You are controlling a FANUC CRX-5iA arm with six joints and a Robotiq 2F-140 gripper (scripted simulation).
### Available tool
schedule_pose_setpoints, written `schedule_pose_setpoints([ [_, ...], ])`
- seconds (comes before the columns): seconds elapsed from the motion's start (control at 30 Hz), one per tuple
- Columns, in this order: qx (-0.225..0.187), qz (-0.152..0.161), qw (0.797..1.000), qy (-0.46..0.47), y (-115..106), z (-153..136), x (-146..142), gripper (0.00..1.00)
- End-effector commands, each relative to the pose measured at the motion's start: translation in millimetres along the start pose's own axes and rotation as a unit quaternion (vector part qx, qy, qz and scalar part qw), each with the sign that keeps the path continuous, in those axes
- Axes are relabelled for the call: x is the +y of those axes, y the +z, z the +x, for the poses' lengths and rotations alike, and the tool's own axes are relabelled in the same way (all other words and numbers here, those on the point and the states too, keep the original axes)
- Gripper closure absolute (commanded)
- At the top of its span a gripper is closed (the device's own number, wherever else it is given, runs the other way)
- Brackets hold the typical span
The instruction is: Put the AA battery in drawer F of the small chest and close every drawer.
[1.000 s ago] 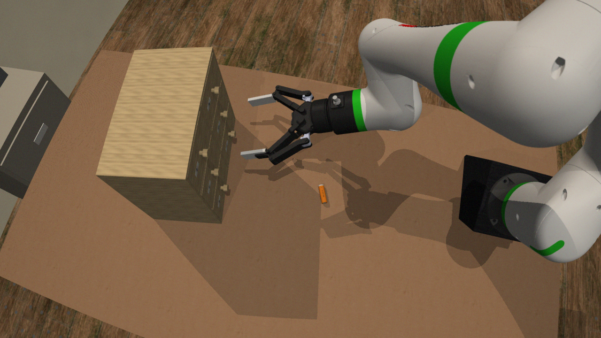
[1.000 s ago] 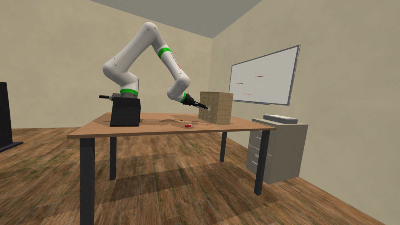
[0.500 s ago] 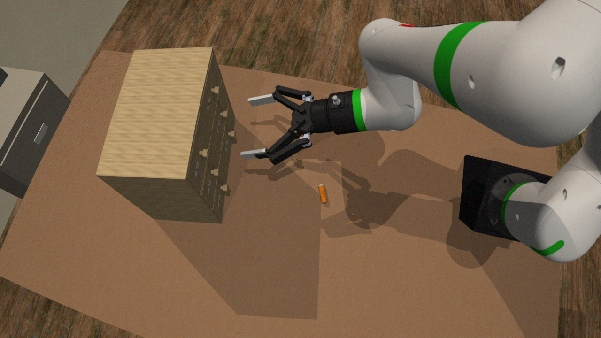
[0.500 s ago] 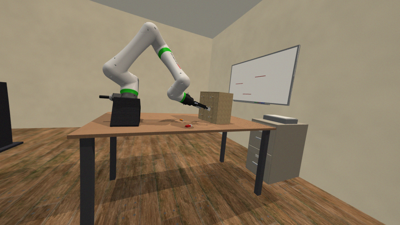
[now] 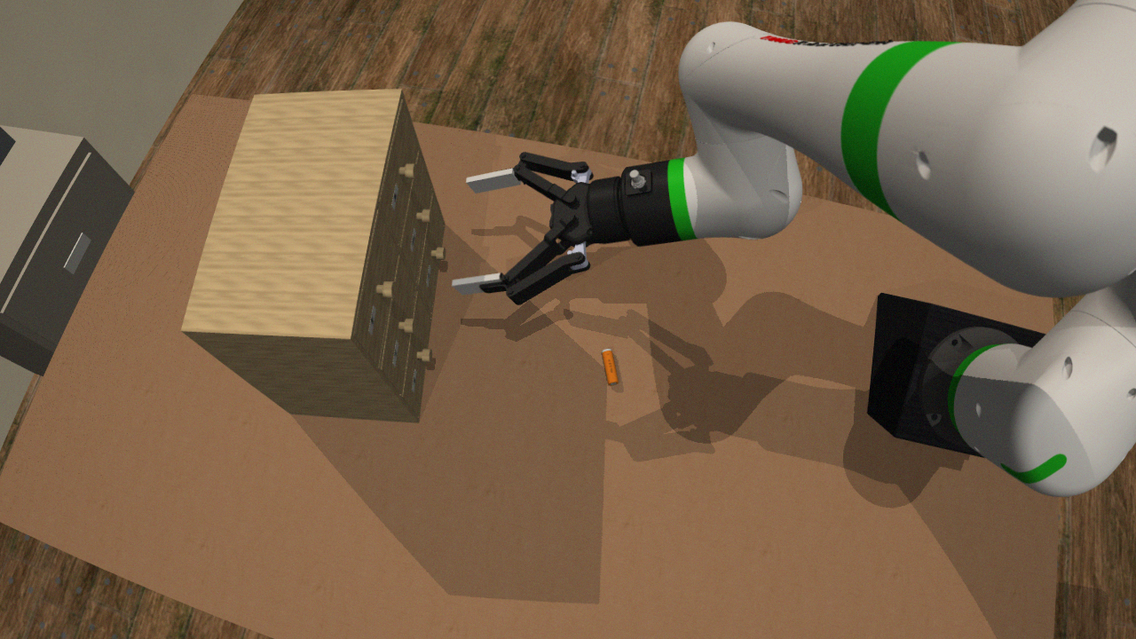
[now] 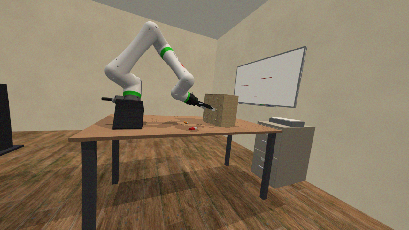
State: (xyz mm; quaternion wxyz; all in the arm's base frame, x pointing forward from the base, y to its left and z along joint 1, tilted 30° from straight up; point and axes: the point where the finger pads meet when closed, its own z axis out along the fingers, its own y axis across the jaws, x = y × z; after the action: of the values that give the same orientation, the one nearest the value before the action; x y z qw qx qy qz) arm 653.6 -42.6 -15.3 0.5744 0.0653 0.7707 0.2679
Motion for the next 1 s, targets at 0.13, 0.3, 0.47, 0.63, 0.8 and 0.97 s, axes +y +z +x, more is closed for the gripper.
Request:
schedule_pose_setpoints([
  [0.13,0.000,0.000,1.000,0.000,-1,-4,0,0.00],
  [0.3,0.002,0.000,1.000,0.000,-2,-4,0,0.00],
  [0.47,0.011,-0.001,1.000,0.000,-3,-4,0,0.00],
  [0.63,0.022,0.000,1.000,0.000,-6,-6,0,0.00],
  [0.8,0.049,0.000,0.999,0.000,-12,-8,0,0.00],
  [0.97,0.086,-0.001,0.996,0.000,-20,-12,0,0.00],
])
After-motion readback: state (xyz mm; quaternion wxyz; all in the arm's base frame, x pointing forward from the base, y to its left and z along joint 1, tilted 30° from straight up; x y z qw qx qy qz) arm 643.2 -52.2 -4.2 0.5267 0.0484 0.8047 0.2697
